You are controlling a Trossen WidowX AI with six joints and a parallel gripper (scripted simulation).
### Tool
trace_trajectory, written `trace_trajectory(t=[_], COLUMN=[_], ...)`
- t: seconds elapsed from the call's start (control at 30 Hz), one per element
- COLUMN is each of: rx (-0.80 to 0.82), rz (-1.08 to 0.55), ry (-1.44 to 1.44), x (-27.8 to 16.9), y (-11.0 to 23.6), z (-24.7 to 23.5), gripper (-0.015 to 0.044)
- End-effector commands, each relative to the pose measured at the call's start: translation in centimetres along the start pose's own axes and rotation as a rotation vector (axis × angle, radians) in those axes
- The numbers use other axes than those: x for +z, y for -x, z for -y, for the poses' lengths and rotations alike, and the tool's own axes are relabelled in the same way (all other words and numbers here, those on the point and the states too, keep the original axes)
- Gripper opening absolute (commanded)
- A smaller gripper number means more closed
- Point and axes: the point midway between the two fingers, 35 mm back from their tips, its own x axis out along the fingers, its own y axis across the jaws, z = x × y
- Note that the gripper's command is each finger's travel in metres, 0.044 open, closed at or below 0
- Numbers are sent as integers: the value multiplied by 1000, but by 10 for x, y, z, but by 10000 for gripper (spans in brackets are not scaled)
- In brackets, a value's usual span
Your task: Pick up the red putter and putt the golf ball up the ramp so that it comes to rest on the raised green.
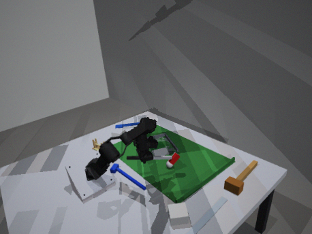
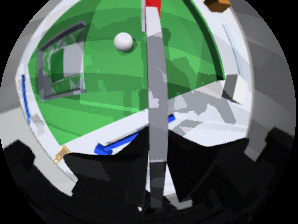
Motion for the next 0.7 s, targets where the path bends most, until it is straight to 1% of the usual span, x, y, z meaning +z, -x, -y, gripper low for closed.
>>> trace_trajectory(t=[0.0, 0.17, 0.67], rx=[-4, -7, -7], rz=[5, 7, 7], ry=[-1, -2, -2], x=[1, 0, 1], y=[-12, -30, -49], z=[1, 3, 3], gripper=[0, 0, 0])
